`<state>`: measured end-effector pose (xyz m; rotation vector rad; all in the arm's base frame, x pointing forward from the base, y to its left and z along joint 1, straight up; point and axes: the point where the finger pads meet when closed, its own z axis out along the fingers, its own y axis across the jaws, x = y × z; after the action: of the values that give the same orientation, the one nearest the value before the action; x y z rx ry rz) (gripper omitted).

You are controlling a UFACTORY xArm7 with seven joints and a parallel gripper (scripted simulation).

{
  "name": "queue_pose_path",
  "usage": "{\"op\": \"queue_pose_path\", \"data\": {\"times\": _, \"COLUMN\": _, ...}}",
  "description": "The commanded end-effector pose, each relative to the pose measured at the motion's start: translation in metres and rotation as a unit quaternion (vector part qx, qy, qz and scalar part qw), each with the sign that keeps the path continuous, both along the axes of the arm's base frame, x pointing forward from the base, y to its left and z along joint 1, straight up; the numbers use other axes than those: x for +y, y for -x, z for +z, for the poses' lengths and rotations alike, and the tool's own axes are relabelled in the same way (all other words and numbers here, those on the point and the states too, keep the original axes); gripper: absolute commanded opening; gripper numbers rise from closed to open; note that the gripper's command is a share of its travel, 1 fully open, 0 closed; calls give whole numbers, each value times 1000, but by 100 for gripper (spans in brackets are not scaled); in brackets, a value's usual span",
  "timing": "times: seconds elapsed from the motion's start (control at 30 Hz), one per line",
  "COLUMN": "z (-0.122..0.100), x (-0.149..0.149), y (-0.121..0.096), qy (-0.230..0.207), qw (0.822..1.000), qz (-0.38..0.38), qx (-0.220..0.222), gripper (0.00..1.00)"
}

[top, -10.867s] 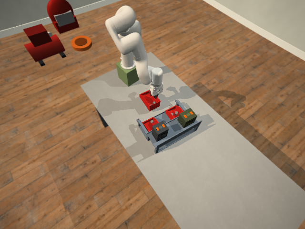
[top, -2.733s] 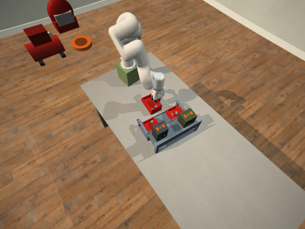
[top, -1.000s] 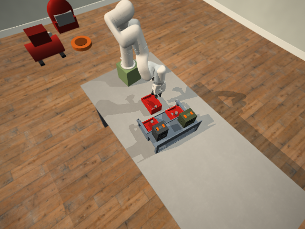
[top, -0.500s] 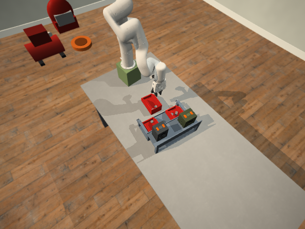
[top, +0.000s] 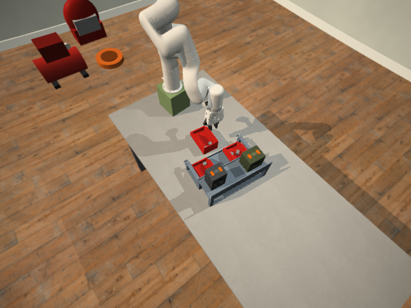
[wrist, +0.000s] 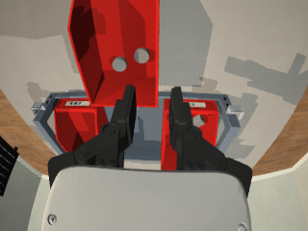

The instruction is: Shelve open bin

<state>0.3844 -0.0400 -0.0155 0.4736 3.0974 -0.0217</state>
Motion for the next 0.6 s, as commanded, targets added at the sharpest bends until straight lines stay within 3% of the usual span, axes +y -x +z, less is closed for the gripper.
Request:
{"op": "queue_pose_path", "data": {"times": 0.0, "z": -3, "x": -28, "y": -24, "qy": 0, "qw": 993, "qz": -114, "qx": -3, "gripper": 33}}
{"op": "queue_pose_path", "data": {"times": 0.4, "z": -3, "x": -28, "y": -24, "qy": 0, "qw": 993, "qz": -114, "qx": -3, "gripper": 33}}
{"op": "queue_pose_path", "data": {"times": 0.57, "z": -9, "x": -70, "y": -58, "qy": -2, "qw": 971, "qz": -239, "qx": -4, "gripper": 33}}
